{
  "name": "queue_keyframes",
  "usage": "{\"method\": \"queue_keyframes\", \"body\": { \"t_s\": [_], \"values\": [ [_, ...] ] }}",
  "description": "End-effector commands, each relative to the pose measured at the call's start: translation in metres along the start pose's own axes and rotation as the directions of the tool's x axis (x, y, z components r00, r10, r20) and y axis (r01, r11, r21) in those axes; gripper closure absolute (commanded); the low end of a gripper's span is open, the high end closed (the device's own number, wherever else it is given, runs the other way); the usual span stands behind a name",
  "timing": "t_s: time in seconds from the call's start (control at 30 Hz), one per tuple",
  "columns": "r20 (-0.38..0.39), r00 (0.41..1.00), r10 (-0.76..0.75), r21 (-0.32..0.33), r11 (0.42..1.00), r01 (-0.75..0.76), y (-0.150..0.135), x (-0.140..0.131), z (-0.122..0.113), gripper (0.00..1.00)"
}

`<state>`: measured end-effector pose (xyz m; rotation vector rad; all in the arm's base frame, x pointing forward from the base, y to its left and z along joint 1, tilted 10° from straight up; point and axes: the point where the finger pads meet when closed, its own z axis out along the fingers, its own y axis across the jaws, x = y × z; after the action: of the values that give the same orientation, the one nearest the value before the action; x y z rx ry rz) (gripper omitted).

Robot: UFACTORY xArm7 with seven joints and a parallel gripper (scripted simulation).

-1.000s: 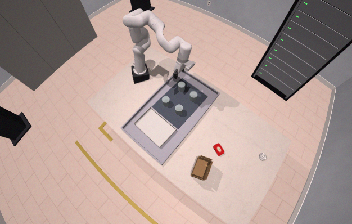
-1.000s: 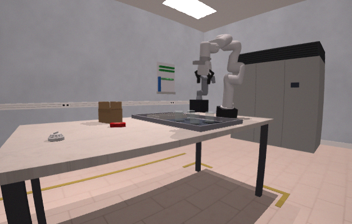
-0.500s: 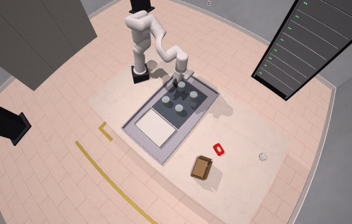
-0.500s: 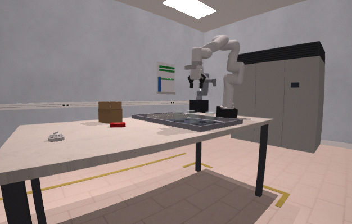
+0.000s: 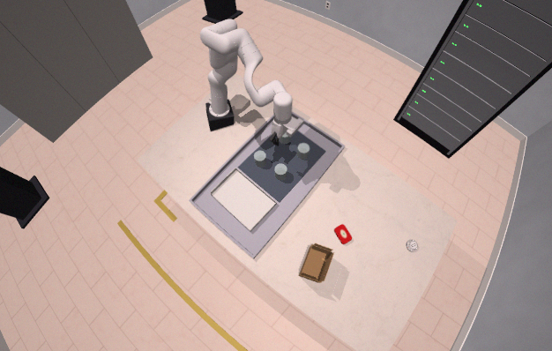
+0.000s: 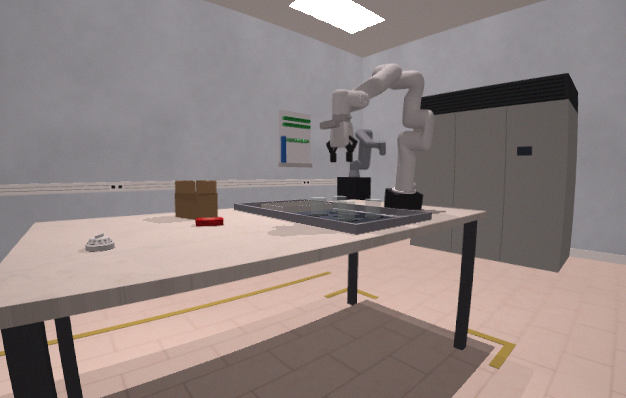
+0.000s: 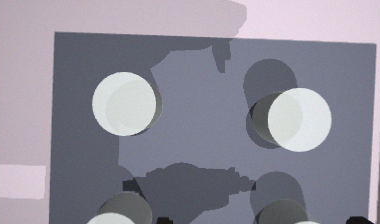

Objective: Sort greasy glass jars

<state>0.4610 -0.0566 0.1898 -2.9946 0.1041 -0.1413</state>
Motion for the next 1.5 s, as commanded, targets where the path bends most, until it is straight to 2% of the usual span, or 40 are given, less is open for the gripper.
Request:
{"method": "queue_keyframes", "body": {
  "t_s": [0.0,0.03,0.67,0.97,1.13,1.47],
  "values": [
    [-0.006,1.0,0.001,0.002,1.0,-0.001,0.001,0.002,-0.001,0.0],
    [-0.006,1.0,0.001,0.002,1.0,-0.001,0.001,0.002,-0.001,1.0],
    [-0.006,1.0,0.001,0.002,1.0,-0.001,0.001,0.002,-0.001,1.0],
    [-0.006,1.0,0.001,0.002,1.0,-0.001,0.001,0.002,0.072,1.0],
    [-0.006,1.0,0.001,0.002,1.0,-0.001,0.001,0.003,0.081,1.0],
    [-0.006,1.0,0.001,0.002,1.0,-0.001,0.077,-0.006,0.081,1.0]
  ]
}}
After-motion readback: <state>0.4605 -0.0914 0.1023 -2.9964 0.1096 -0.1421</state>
